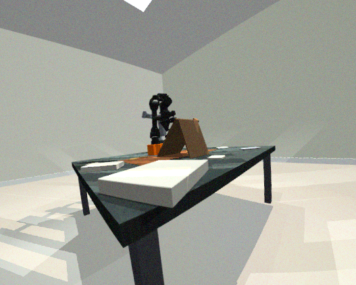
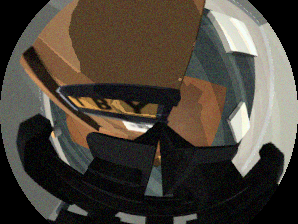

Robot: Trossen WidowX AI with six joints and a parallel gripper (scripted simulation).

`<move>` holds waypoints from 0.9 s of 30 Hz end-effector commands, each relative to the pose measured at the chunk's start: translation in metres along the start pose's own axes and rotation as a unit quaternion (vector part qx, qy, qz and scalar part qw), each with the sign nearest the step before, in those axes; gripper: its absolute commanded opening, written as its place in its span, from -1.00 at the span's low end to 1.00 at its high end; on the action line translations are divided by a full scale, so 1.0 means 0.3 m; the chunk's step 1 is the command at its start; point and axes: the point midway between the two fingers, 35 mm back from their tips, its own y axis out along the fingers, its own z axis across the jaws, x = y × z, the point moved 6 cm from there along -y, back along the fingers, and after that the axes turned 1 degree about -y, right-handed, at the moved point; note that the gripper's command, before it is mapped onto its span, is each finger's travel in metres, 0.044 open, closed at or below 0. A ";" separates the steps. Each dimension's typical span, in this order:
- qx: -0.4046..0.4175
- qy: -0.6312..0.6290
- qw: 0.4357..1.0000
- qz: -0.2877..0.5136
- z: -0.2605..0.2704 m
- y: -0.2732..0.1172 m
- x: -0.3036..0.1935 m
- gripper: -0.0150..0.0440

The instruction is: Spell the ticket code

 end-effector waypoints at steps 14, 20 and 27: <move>-0.021 -0.001 0.995 -0.097 0.127 -0.178 -0.102 0.13; -0.024 0.000 0.978 -0.205 0.245 -0.299 -0.230 0.67; -0.003 0.001 0.945 -0.326 0.345 -0.375 -0.398 1.00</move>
